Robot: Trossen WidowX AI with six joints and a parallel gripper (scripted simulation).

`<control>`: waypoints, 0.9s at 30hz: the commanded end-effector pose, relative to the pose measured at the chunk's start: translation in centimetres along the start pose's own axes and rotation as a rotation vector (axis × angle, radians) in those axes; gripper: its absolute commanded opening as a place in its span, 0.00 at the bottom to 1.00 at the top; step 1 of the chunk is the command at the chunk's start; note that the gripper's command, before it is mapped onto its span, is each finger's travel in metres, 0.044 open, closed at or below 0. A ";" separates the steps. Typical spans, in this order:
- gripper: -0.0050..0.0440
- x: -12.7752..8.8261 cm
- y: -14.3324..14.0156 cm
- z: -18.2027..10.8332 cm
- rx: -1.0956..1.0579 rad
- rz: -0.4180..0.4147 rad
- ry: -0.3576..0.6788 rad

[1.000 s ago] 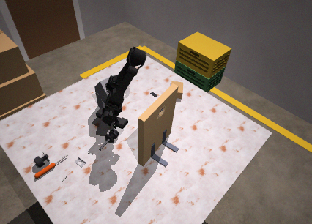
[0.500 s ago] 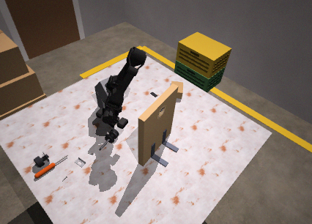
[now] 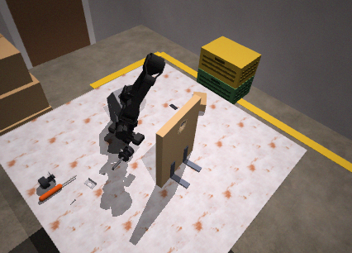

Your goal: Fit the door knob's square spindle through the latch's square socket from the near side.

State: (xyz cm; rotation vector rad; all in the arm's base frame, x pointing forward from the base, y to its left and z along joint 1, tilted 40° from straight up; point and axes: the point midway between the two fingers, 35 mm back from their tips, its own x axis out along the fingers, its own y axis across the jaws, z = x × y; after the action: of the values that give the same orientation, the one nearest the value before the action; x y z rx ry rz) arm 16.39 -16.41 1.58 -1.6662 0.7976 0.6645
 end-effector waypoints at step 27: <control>1.00 1.4 0.1 -0.1 -0.002 -0.005 0.002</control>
State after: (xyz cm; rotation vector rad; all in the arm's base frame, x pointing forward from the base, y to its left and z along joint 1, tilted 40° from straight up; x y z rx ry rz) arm 16.97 -16.79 1.08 -1.6820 0.7924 0.6536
